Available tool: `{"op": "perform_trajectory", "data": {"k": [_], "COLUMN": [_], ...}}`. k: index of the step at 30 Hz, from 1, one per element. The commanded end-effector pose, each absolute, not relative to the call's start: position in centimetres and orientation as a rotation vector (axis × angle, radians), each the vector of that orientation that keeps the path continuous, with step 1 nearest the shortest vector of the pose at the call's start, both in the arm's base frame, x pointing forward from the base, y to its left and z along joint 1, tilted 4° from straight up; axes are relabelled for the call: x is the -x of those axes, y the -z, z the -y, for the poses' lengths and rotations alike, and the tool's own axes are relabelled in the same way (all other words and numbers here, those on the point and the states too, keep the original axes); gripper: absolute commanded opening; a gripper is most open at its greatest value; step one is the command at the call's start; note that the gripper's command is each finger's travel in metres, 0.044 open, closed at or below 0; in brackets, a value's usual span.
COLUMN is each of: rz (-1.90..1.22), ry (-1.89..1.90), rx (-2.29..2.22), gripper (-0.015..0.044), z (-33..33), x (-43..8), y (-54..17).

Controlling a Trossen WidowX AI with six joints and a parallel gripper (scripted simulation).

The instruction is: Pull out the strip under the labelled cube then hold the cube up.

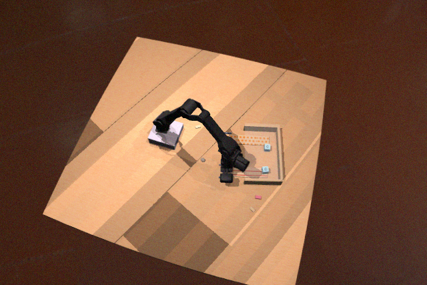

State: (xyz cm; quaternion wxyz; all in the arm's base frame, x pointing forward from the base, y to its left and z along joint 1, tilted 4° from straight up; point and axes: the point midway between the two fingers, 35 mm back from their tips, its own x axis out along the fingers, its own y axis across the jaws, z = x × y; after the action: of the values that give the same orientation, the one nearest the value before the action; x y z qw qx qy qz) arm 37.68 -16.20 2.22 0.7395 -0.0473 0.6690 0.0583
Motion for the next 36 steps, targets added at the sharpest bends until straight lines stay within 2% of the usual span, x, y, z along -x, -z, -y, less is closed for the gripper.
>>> {"op": "perform_trajectory", "data": {"k": [1, 36], "rz": [-1.474, -1.477], "ry": [-0.128, -0.128], "rx": [0.106, 0.106], "gripper": [0.0000, 0.0000], "z": [16.3, 17.0], "x": [-38.0, -33.5], "y": [-2.5, -0.9]}}
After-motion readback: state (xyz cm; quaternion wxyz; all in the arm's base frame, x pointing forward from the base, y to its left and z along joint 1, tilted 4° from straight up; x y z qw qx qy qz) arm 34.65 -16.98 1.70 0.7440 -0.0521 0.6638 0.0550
